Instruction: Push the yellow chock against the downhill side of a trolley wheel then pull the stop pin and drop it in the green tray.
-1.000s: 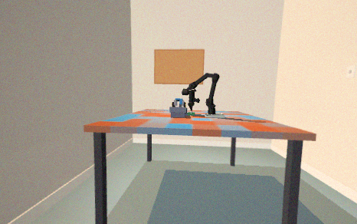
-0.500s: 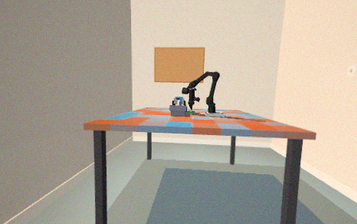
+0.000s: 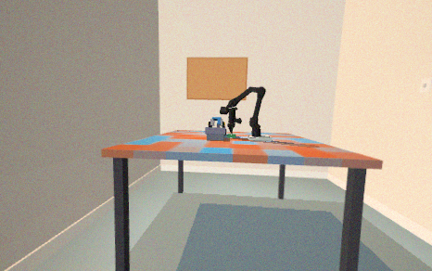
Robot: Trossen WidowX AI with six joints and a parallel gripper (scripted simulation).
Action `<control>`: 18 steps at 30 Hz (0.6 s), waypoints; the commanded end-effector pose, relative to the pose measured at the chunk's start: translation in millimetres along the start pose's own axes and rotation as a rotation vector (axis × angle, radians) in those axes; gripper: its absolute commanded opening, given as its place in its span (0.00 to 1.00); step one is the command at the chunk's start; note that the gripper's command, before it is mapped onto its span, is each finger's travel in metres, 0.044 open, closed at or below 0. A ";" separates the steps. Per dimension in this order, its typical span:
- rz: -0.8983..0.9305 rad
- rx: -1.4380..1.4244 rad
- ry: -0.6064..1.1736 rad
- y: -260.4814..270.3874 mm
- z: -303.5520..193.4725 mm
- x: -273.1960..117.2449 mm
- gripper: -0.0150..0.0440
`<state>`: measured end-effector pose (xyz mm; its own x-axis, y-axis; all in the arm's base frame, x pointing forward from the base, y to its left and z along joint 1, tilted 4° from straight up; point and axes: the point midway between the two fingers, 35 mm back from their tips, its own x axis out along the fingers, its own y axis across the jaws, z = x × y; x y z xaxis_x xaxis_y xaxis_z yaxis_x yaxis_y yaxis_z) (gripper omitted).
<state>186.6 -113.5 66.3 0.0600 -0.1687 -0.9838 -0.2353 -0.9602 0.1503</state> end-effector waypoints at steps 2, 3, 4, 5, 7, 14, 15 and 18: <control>0.003 0.004 -0.001 -2.4 0.1 1.8 0.58; 0.003 0.004 -0.001 -2.9 0.1 2.1 0.58; 0.003 0.004 -0.001 -3.5 0.1 2.5 0.58; 0.003 0.004 -0.001 -4.2 0.1 2.9 0.58; 0.003 0.004 -0.001 -5.5 0.1 3.7 0.58; 0.003 0.004 -0.001 -9.3 0.2 6.3 0.58; 0.003 0.004 -0.001 -9.7 0.3 6.7 0.58; 0.002 0.004 -0.001 -11.1 0.5 8.0 0.58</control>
<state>189.4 -105.4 59.0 0.0614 -0.1691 -0.9837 -0.2358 -0.9601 0.1503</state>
